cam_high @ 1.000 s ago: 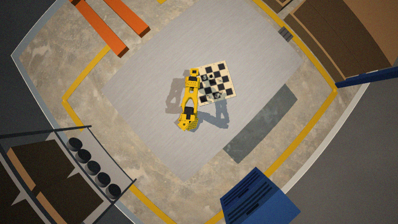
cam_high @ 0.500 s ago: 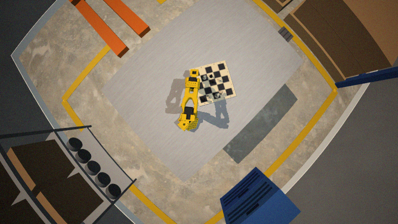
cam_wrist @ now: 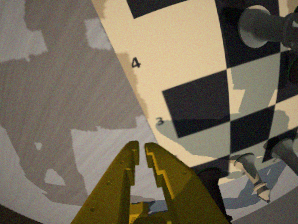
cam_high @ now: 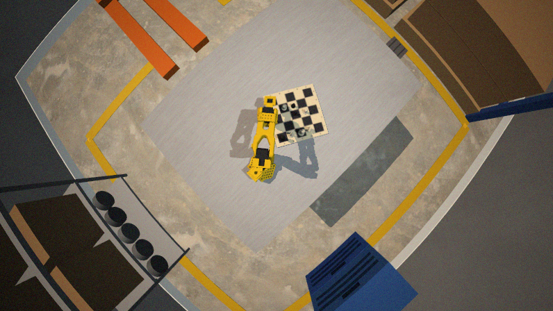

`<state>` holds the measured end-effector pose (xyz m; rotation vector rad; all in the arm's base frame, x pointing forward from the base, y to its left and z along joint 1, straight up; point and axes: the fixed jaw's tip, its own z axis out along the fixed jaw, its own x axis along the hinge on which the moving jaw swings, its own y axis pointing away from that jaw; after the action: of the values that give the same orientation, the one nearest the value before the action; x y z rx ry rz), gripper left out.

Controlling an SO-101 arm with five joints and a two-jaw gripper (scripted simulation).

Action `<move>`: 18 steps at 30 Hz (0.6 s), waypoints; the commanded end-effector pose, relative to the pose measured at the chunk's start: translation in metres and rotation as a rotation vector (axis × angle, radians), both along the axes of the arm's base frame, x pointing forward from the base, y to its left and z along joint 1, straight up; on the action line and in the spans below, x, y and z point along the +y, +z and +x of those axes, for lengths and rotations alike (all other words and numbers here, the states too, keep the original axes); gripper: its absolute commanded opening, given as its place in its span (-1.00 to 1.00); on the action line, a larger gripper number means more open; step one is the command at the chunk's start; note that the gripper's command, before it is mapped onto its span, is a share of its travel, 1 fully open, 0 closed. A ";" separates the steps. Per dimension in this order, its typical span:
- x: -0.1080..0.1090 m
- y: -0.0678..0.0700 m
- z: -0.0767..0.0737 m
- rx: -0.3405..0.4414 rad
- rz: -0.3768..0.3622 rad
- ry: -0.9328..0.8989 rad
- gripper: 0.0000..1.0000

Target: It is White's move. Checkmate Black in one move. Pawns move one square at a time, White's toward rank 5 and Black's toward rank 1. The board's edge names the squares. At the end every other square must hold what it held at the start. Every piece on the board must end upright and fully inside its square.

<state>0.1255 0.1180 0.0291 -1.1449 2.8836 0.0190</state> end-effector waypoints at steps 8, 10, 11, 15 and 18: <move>-0.001 -0.004 -0.004 0.016 -0.012 0.014 -1.00; -0.001 -0.004 -0.004 0.016 -0.012 0.014 -1.00; -0.001 -0.004 -0.004 0.016 -0.012 0.014 -1.00; -0.001 0.000 -0.004 0.016 -0.012 0.014 -1.00; -0.001 0.007 -0.004 0.016 -0.012 0.014 -1.00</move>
<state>0.1231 0.1160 0.0294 -1.1522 2.9016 0.0086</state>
